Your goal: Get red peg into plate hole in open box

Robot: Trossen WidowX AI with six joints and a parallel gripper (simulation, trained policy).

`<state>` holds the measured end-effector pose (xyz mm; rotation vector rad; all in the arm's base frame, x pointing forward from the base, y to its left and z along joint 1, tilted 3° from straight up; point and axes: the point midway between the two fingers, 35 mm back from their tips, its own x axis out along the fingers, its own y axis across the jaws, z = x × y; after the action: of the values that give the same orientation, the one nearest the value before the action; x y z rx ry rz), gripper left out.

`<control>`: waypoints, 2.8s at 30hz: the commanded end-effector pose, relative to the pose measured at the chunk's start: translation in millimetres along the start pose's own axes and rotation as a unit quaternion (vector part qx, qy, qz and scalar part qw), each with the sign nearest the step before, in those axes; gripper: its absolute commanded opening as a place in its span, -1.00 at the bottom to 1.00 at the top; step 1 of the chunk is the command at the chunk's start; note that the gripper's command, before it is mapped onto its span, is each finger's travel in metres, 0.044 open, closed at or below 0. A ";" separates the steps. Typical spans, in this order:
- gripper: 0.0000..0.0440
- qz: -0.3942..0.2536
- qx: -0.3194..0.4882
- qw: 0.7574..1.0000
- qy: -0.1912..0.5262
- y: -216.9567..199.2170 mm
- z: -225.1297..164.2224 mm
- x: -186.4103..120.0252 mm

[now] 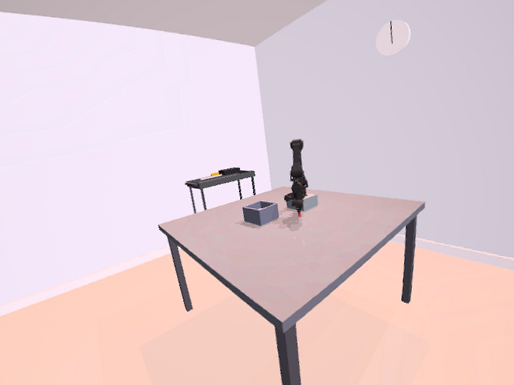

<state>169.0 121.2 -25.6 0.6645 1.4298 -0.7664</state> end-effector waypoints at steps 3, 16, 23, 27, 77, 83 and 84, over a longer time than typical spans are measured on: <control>-0.95 -0.006 0.004 1.000 0.020 2.4 0.7 -0.9; -1.00 0.027 -0.041 0.998 -0.039 14.2 25.1 -38.4; -0.99 0.042 -0.061 0.995 -0.071 24.1 43.6 -64.6; -1.00 0.050 -0.064 0.993 -0.087 30.6 56.2 -80.6; -0.96 0.050 0.063 0.993 -0.092 36.0 236.0 -83.7; -0.46 0.034 0.053 0.995 -0.079 34.7 240.9 -62.1; -0.39 0.030 0.049 0.995 -0.076 34.0 241.5 -59.5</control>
<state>343.7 -44.7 49.8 0.7171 1.2120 -0.8299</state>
